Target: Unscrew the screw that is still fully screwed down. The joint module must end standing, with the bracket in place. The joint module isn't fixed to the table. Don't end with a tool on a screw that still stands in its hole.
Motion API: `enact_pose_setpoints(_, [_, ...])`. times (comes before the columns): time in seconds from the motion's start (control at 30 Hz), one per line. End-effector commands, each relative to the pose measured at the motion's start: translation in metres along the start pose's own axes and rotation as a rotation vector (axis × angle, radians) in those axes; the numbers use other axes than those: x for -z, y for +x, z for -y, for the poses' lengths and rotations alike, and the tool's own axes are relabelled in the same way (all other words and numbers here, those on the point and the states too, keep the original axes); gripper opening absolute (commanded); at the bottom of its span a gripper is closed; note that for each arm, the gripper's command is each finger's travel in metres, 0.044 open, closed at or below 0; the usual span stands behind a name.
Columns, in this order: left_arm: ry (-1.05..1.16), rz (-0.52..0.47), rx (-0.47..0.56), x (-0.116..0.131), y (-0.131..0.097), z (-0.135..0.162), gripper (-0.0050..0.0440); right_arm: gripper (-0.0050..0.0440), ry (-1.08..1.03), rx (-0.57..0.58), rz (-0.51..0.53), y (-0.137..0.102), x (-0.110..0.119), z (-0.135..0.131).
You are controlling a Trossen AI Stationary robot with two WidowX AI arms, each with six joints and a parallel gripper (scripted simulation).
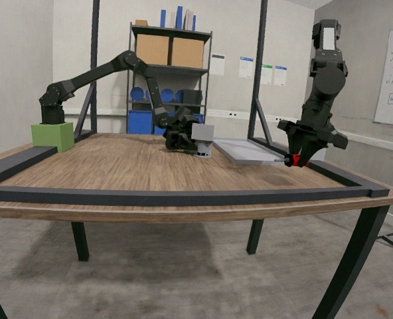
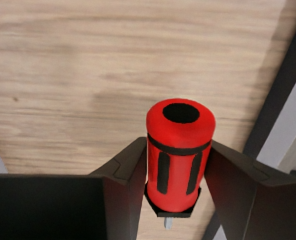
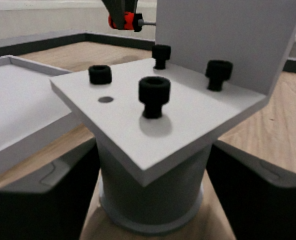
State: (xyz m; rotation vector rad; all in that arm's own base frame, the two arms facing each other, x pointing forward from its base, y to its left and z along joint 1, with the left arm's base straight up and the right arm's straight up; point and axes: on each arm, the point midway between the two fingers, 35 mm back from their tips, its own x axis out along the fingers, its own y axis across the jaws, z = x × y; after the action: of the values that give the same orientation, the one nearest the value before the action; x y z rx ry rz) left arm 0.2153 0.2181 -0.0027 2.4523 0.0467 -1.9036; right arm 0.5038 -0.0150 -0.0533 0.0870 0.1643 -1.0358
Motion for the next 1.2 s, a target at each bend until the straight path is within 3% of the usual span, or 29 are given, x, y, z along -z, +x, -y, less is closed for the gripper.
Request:
enact_pose_setpoints(0.0, [0.011,-0.040,0.041,0.015,-0.020,0.008,0.0135,0.0245,0.034,0.000,0.012,0.002,-0.015,-0.005])
enact_pose_setpoints(1.17, [0.011,-0.042,0.041,0.026,-0.068,0.006,0.0135,0.0245,0.034,0.000,0.012,0.002,-0.015,-0.005])
